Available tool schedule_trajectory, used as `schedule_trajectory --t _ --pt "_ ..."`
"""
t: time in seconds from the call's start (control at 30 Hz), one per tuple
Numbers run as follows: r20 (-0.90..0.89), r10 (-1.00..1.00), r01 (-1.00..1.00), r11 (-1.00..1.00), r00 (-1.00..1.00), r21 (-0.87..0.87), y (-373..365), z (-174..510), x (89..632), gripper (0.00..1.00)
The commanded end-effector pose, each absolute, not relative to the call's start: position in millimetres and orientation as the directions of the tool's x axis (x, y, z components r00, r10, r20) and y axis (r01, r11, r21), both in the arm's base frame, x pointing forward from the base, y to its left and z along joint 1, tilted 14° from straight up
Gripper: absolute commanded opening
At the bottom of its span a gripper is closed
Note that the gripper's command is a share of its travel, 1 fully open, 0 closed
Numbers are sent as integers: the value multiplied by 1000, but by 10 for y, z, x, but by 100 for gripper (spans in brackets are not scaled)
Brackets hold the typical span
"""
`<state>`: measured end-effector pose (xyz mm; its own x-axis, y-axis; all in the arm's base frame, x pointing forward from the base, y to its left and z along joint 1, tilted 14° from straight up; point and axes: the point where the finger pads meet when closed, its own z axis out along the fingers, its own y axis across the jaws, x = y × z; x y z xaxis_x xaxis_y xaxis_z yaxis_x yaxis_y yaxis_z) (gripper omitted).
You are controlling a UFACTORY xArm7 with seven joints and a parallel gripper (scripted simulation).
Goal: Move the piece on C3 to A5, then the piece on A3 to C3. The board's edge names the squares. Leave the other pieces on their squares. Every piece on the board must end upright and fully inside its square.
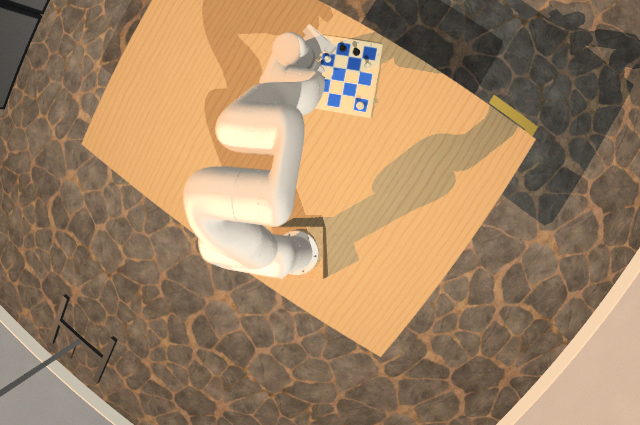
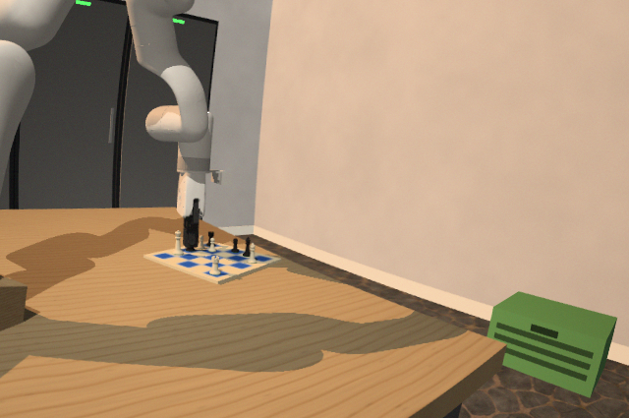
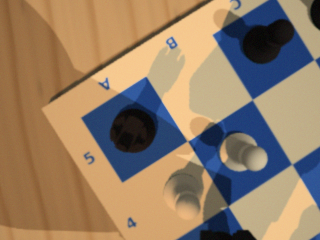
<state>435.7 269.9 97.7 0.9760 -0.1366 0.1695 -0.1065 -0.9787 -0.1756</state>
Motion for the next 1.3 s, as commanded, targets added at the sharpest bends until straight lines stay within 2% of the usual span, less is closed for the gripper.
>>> schedule_trajectory --t 0.0,0.8,1.27 --pt "173 -137 -106 -978 975 -178 2705 996 4369 0" --pt "173 -137 -106 -978 975 -178 2700 1029 4362 0" --pt "173 -137 -106 -978 975 -178 2566 1867 4195 0"
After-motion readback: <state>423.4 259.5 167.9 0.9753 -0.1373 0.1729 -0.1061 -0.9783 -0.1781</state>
